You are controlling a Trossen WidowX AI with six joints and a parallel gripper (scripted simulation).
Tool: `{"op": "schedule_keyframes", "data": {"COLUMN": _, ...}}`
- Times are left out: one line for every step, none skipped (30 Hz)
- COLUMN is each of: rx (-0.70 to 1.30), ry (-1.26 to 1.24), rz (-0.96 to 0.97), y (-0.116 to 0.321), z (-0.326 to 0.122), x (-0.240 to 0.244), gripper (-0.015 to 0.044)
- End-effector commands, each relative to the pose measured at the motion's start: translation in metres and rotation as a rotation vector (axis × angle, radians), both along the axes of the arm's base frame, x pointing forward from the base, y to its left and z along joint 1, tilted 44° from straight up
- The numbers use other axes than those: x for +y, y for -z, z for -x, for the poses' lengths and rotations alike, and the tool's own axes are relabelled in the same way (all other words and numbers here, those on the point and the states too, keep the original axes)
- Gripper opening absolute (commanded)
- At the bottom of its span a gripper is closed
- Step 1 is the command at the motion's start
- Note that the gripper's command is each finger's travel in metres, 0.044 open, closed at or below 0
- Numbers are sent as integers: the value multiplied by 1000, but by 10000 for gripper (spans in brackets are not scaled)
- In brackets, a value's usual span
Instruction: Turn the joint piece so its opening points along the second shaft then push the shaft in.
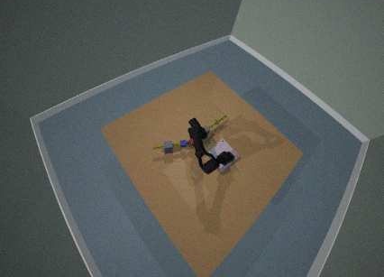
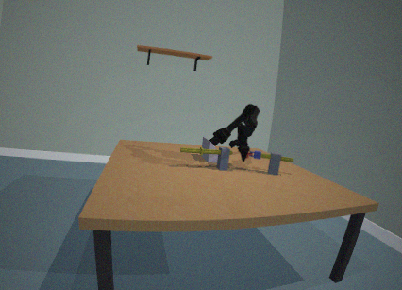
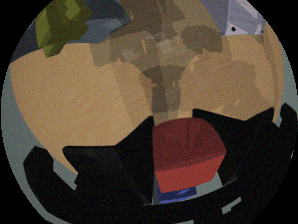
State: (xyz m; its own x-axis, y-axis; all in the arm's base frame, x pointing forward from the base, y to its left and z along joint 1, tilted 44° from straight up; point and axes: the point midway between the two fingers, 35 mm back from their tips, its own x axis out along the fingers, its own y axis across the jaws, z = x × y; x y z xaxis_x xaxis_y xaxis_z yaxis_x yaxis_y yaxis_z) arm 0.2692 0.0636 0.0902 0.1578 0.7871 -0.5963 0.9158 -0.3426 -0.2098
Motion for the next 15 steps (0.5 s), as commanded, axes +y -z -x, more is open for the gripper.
{"op": "schedule_keyframes", "data": {"rx": 0, "ry": 0, "rz": 0, "y": 0, "z": 0, "x": 0, "gripper": 0}}
{"op": "schedule_keyframes", "data": {"rx": 0, "ry": 0, "rz": 0, "y": 0, "z": 0, "x": 0, "gripper": 0}}
{"op": "schedule_keyframes", "data": {"rx": 0, "ry": 0, "rz": 0, "y": 0, "z": 0, "x": 0, "gripper": 0}}
{"op": "schedule_keyframes", "data": {"rx": 0, "ry": 0, "rz": 0, "y": 0, "z": 0, "x": 0, "gripper": 0}}
{"op": "schedule_keyframes", "data": {"rx": 0, "ry": 0, "rz": 0, "y": 0, "z": 0, "x": 0, "gripper": 0}}
{"op": "schedule_keyframes", "data": {"rx": -2, "ry": -3, "rz": 2, "y": 0, "z": 0, "x": 0, "gripper": 0}}
{"op": "schedule_keyframes", "data": {"rx": -6, "ry": -9, "rz": 7, "y": 0, "z": 0, "x": 0, "gripper": 0}}
{"op": "schedule_keyframes", "data": {"rx": -13, "ry": -19, "rz": 15, "y": 0, "z": -1, "x": -1, "gripper": 0}}
{"op": "schedule_keyframes", "data": {"rx": -21, "ry": -31, "rz": 24, "y": 0, "z": -2, "x": -1, "gripper": 0}}
{"op": "schedule_keyframes", "data": {"rx": -32, "ry": -48, "rz": 36, "y": 0, "z": -3, "x": -2, "gripper": 0}}
{"op": "schedule_keyframes", "data": {"rx": -44, "ry": -65, "rz": 49, "y": -1, "z": -4, "x": -3, "gripper": 0}}
{"op": "schedule_keyframes", "data": {"rx": -56, "ry": -81, "rz": 61, "y": -1, "z": -4, "x": -4, "gripper": 0}}
{"op": "schedule_keyframes", "data": {"rx": -66, "ry": -95, "rz": 72, "y": -1, "z": -5, "x": -4, "gripper": 0}}
{"op": "schedule_keyframes", "data": {"rx": -76, "ry": -109, "rz": 82, "y": -1, "z": -6, "x": -5, "gripper": 0}}
{"op": "schedule_keyframes", "data": {"rx": -85, "ry": -122, "rz": 93, "y": -1, "z": -7, "x": -5, "gripper": 0}}
